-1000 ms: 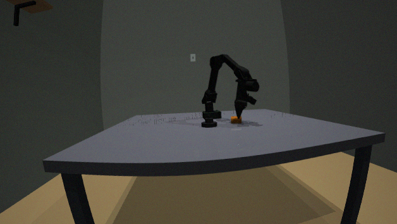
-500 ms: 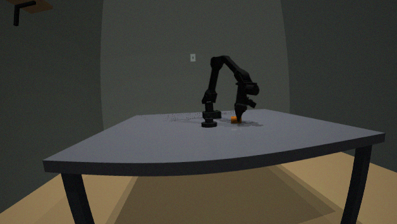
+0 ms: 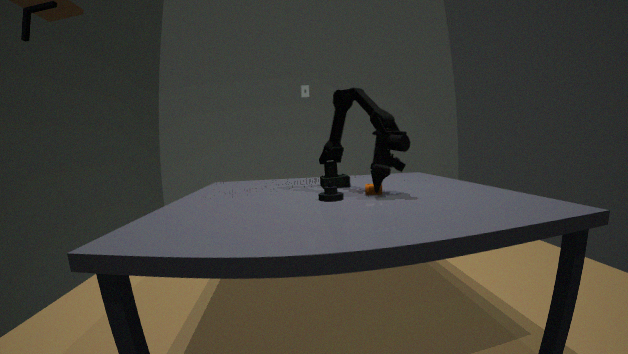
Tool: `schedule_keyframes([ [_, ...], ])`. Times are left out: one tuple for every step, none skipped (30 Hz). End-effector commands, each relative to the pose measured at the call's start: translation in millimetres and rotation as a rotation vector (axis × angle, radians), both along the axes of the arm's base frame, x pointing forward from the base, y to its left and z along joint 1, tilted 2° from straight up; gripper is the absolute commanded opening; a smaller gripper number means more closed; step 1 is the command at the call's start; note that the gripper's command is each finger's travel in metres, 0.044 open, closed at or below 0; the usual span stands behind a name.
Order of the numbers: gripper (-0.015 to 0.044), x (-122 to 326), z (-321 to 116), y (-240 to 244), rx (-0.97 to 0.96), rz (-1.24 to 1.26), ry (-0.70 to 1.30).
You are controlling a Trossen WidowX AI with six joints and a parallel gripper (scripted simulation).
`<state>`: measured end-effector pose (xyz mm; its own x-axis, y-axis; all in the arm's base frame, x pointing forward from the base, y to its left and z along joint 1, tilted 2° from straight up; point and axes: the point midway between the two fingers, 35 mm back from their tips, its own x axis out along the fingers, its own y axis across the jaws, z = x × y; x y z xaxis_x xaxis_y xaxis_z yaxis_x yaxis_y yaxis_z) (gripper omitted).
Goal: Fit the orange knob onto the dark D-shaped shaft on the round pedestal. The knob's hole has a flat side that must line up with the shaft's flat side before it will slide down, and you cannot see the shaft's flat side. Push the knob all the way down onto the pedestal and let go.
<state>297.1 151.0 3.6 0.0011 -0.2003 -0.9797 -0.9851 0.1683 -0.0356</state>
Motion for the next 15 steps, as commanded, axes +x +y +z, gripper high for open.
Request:
schedule_keyframes([
  [0.0213,-0.7,-1.5,0.3,0.002,0.000,0.005],
  [0.0207,-0.7,-1.5,0.3,0.002,0.000,0.005],
  [0.0200,-0.7,-1.5,0.3,0.002,0.000,0.005],
  [0.0193,-0.7,-1.5,0.3,0.002,0.000,0.005],
  [0.0187,-0.7,-1.5,0.3,0.002,0.000,0.005],
  [0.0180,-0.7,-1.5,0.3,0.002,0.000,0.005],
  [0.0180,-0.7,-1.5,0.3,0.002,0.000,0.005],
  [0.0180,-0.7,-1.5,0.3,0.002,0.000,0.005],
  [0.0180,-0.7,-1.5,0.3,0.002,0.000,0.005],
  [0.0180,-0.6,-1.3,0.2,0.004,0.000,0.004],
  [0.0180,-0.6,-1.0,-0.1,0.008,0.000,0.003],
  [0.0180,-0.6,-0.5,-0.4,0.014,0.000,0.002],
  [0.0180,-0.6,0.0,-0.8,0.023,0.001,0.000],
  [0.0180,-0.6,0.6,-1.4,0.034,0.001,-0.002],
  [0.0180,-0.7,1.3,-2.1,0.047,0.001,-0.005],
])
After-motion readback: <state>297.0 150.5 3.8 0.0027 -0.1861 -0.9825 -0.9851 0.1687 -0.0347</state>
